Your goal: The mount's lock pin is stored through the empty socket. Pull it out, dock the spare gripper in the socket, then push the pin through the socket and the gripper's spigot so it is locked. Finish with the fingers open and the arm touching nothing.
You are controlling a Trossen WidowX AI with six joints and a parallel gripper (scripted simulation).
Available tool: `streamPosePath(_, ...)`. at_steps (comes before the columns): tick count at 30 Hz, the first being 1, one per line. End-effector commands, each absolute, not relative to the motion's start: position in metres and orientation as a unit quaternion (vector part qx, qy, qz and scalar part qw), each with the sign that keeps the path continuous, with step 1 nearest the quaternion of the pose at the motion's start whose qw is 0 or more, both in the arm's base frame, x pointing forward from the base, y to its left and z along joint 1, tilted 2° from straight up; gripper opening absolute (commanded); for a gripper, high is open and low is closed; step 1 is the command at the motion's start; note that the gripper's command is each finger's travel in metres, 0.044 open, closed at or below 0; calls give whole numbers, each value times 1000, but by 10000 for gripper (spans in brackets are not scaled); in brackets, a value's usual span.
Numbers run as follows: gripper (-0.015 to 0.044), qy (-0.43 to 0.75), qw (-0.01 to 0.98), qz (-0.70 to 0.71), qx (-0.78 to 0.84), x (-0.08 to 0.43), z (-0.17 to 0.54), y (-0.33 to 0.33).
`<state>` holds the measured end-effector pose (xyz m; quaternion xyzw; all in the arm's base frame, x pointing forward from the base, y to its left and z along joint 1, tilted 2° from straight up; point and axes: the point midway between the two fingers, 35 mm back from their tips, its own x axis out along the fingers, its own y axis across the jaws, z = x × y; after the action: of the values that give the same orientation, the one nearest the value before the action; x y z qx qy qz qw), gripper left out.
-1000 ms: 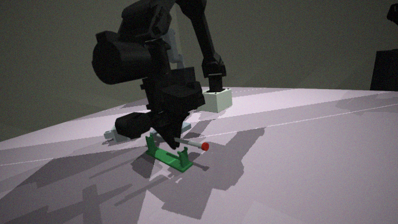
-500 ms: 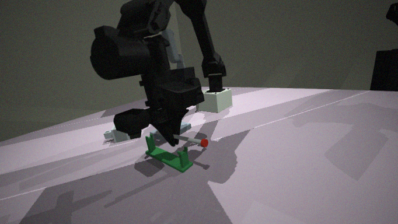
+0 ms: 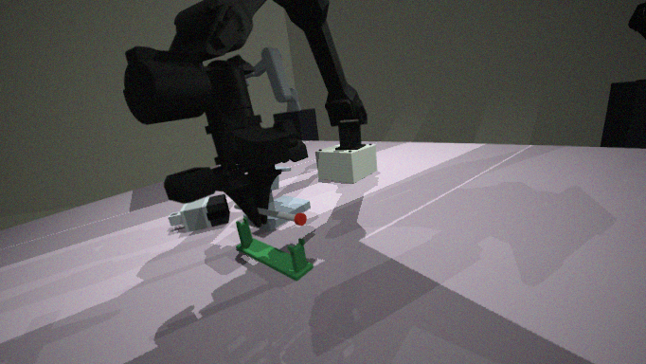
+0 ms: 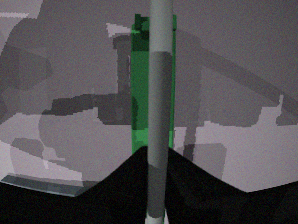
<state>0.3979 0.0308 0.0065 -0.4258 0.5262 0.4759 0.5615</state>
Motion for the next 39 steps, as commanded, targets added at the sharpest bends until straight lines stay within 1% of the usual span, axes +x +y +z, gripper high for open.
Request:
streamPosePath(1, 0, 527, 559, 476, -428, 395, 10, 18)
streamPosePath(39, 0, 525, 560, 477, -427, 394, -29, 14)
